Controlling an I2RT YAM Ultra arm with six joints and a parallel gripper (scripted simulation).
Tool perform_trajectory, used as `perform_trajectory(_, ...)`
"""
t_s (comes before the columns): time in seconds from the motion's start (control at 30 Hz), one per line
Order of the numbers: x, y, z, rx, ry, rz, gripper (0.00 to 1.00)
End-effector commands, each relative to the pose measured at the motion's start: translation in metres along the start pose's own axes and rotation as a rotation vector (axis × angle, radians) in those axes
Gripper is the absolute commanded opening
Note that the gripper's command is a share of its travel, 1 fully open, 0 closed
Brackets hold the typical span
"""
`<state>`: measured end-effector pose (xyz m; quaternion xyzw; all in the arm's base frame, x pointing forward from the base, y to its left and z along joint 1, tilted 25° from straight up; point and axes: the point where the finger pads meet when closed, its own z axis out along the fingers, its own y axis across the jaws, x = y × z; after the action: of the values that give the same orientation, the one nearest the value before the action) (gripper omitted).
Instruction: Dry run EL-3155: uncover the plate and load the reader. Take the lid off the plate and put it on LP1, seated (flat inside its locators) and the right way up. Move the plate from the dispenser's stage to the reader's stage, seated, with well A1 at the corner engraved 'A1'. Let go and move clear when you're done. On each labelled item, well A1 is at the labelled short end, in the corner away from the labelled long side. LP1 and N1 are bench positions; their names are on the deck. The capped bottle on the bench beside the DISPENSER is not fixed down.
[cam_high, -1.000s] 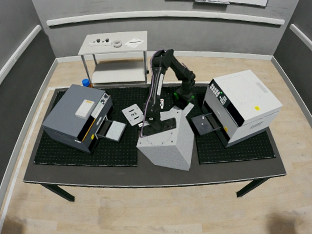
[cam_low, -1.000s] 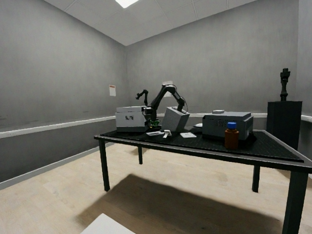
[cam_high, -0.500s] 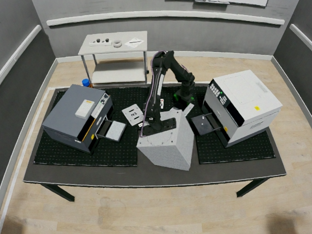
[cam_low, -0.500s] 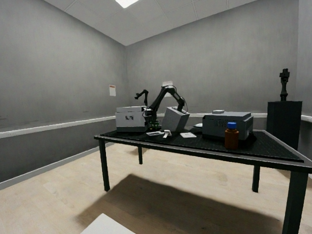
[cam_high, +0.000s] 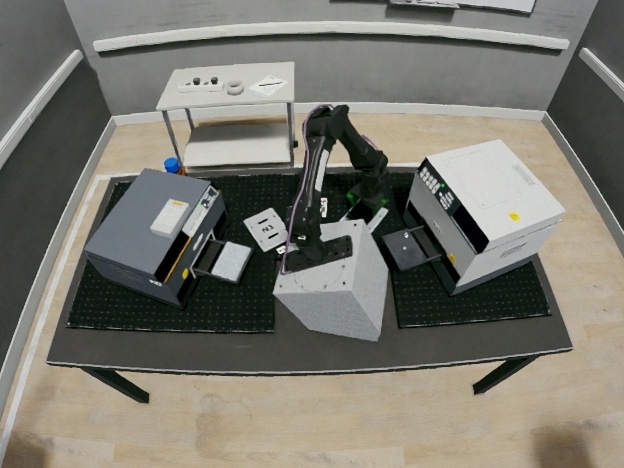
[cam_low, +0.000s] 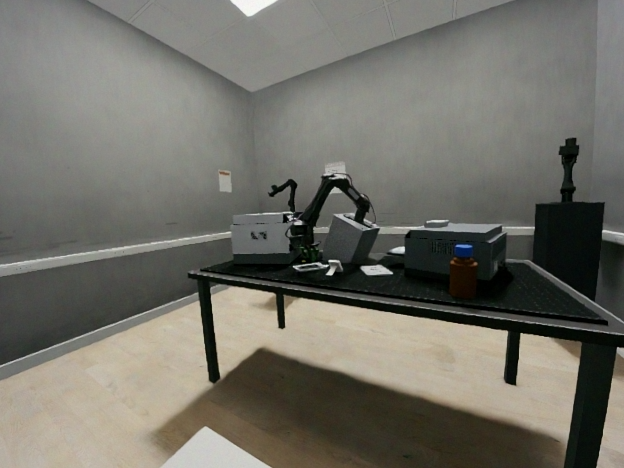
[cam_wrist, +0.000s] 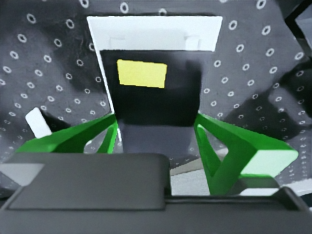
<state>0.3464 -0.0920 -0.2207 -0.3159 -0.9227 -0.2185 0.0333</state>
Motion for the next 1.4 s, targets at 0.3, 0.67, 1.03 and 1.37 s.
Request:
perform_trajectory(0.3, -0.018, 0.005, 0.012, -0.011, -0.043, -0.007, 0.85)
perform_trajectory(0.67, -0.019, 0.004, 0.023, -0.01, -0.044, -0.006, 0.85)
perform_trajectory(1.03, -0.026, 0.009, 0.009, -0.014, -0.063, -0.009, 0.85)
perform_trajectory(1.37, -0.01, 0.003, 0.013, -0.01, -0.039, 0.002, 0.85)
